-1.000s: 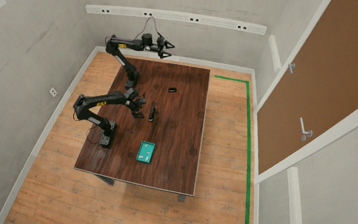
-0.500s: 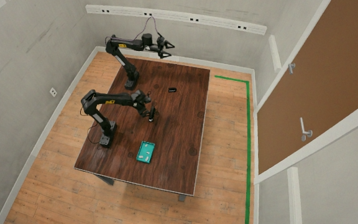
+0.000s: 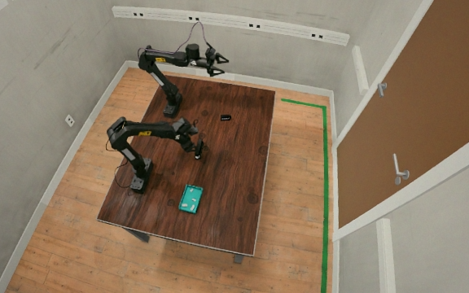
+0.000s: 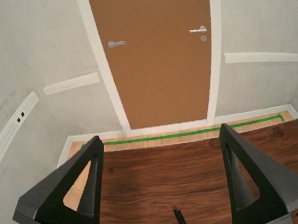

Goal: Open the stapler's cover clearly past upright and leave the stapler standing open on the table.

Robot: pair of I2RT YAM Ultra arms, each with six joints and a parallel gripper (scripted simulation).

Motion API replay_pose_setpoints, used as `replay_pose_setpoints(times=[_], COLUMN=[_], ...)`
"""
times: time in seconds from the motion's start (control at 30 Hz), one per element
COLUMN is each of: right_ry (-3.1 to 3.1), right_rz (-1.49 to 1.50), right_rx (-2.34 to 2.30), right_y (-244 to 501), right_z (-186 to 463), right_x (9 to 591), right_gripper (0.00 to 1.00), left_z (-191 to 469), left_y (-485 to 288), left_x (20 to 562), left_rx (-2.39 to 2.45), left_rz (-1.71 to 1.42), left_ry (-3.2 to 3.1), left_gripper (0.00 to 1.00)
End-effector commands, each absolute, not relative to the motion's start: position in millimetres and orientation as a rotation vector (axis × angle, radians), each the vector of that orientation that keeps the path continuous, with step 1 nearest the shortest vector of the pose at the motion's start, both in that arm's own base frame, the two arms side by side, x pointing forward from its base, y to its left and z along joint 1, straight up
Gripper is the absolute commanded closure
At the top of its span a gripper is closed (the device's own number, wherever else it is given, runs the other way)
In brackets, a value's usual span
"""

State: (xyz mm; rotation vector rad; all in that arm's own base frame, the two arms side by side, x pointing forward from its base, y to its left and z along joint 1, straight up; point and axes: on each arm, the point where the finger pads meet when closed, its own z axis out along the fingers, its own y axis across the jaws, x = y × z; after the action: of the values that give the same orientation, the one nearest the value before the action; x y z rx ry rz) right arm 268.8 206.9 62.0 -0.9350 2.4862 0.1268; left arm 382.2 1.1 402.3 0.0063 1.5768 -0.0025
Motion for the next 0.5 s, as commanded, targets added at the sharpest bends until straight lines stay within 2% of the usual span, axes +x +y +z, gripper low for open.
replay_pose_setpoints(times=[0.0,0.03,0.07,0.47], right_ry=[2.436,2.439,2.441,2.360], right_rz=[0.142,0.127,0.108,-0.007], right_rx=[-0.988,-1.034,-1.096,-1.763], right_y=[216.4,215.1,213.7,223.9], right_z=[76.9,74.9,72.4,58.0], right_x=[279.9,277.7,275.2,280.2], right_gripper=[0.34,0.45,0.50,0.50], left_z=[411.1,411.1,411.1,411.1], left_y=[1.0,1.0,1.0,1.0], left_x=[380.8,380.8,380.8,380.8], left_rx=[0.000,0.000,0.000,0.000], left_rz=[0.000,0.000,0.000,0.000], left_ry=[1.560,1.560,1.560,1.560], left_gripper=[0.00,0.00,0.00,0.00])
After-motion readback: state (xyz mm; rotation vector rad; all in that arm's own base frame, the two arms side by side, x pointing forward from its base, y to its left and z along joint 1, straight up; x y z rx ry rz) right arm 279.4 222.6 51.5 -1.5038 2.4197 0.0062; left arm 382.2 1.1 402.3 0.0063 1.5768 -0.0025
